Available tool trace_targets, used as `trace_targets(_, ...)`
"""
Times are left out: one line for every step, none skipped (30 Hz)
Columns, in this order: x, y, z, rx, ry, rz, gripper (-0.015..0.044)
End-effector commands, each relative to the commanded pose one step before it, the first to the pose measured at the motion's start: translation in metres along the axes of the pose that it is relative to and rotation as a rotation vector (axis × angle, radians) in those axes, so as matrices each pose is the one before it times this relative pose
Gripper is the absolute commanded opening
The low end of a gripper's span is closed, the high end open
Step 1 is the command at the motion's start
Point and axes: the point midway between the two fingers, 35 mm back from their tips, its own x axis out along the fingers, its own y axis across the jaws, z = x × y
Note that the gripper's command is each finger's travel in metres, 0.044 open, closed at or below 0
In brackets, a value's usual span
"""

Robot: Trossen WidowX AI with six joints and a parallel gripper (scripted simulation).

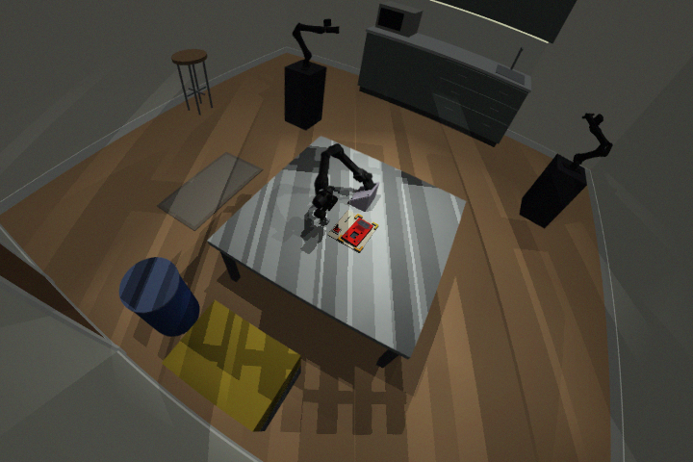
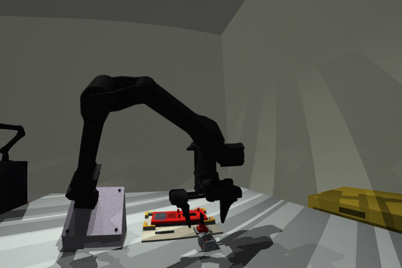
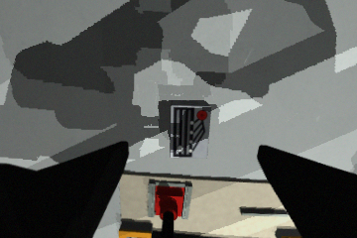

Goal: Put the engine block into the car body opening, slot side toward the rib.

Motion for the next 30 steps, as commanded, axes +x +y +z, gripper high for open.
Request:
trace_targets(0.00538, 0.00038, -0.00316, -0.0130, -0.00400, 0.00043, 0.0440)
trace_targets(0.00360, 0.00004, 0.00001, 0.0000, -0.00010, 0.00001, 0.0440)
trace_targets(0.00539, -0.00002, 0.00004, 0.0000, -0.00025, 0.00001, 0.0440)
trace_targets(0.00358, -0.00007, 0.00005, 0.0000, -0.00023, 0.00000, 0.0440)
trace_targets(0.00119, -0.00003, 0.00002, 0.0000, -0.00009, 0.00000, 0.0440)
trace_targets(0.00000, 0.00000, 0.00000, 0.0000, 0.00000, 0.00000, 0.0440)
trace_targets(0.00026, 0.00001, 0.00000, 0.0000, 0.00000, 0.00000, 0.0440)
trace_targets(0.00078, 0.00002, 0.00000, 0.0000, 0.00000, 0.00000, 0.0440)
trace_targets(0.00129, 0.00004, 0.00000, 0.0000, 0.00000, 0.00000, 0.0440)
trace_targets(0.00160, 0.00004, 0.00001, 0.0000, -0.00001, 0.00000, 0.0440)
trace_targets(0.00160, 0.00003, 0.00001, 0.0000, -0.00002, 0.00000, 0.0440)
trace_targets(0.00160, 0.00002, 0.00001, 0.0000, -0.00003, 0.00000, 0.0440)
trace_targets(0.00160, 0.00001, 0.00002, 0.0000, -0.00004, 0.00000, 0.0440)
trace_targets(0.00160, 0.00000, 0.00002, 0.0000, -0.00005, 0.00000, 0.0440)
trace_targets(0.00160, -0.00001, 0.00002, 0.0000, -0.00006, 0.00000, 0.0440)
trace_targets(0.00160, -0.00001, 0.00003, 0.0000, -0.00007, 0.00000, 0.0440)
trace_targets(0.00159, -0.00002, 0.00003, 0.0000, -0.00008, 0.00000, 0.0440)
trace_targets(0.00160, -0.00003, 0.00003, 0.0000, -0.00009, 0.00000, 0.0440)
trace_targets(0.00160, -0.00004, 0.00003, 0.0000, -0.00010, 0.00000, 0.0440)
trace_targets(0.00159, -0.00005, 0.00004, 0.0000, -0.00011, 0.00000, 0.0440)
trace_targets(0.00159, -0.00006, 0.00004, 0.0000, -0.00012, 0.00000, 0.0440)
trace_targets(0.00159, -0.00007, 0.00004, 0.0000, -0.00013, 0.00000, 0.0440)
trace_targets(0.00158, -0.00007, 0.00004, 0.0000, -0.00014, -0.00001, 0.0440)
trace_targets(0.00126, -0.00007, 0.00004, 0.0000, -0.00012, 0.00000, 0.0440)
trace_targets(0.00076, -0.00004, 0.00002, 0.0000, -0.00007, 0.00000, 0.0440)
trace_targets(0.00025, -0.00001, 0.00001, 0.0000, -0.00002, 0.00000, 0.0440)
trace_targets(0.00000, 0.00000, 0.00000, 0.0000, 0.00000, 0.00000, 0.0414)
trace_targets(0.00000, 0.00000, 0.00000, 0.0000, 0.00000, 0.00000, 0.0387)
trace_targets(0.00000, 0.00000, 0.00000, 0.0000, 0.00000, 0.00000, 0.0361)
trace_targets(0.00000, 0.00000, 0.00000, 0.0000, 0.00000, 0.00000, 0.0335)
